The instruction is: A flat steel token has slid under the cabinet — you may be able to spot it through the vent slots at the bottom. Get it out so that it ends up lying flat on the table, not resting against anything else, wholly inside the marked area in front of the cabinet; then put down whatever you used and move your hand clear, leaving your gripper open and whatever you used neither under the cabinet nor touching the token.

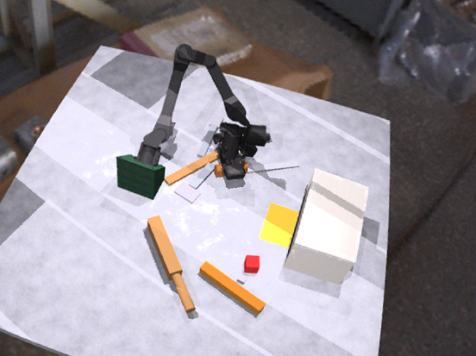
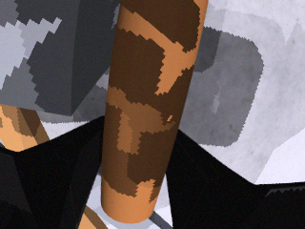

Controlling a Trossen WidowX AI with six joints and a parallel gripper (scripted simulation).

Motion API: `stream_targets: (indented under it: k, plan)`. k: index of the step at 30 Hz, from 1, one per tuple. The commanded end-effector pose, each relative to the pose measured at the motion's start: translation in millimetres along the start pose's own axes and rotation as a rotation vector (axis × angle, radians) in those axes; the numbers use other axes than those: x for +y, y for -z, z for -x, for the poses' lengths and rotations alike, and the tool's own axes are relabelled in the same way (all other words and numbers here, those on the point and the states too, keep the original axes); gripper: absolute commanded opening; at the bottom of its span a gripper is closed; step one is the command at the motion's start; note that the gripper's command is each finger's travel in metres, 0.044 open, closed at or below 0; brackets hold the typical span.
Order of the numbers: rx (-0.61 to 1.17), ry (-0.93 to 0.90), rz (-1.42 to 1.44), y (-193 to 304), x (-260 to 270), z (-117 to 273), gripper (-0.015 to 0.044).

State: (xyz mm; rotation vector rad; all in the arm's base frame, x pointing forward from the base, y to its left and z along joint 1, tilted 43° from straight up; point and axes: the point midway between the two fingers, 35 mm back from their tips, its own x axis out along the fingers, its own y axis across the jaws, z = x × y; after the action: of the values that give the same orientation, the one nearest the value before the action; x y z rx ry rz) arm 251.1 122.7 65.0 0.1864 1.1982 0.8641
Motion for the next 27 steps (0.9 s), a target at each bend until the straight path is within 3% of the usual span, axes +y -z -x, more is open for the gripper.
stream_targets:
  k: [1,27]
  plan:
    - [-0.008,-0.016,0.019,-5.7,11.3,0.9,0.0]
    - [-0.009,-0.017,0.02,-12.9,28.5,1.4,0.0]
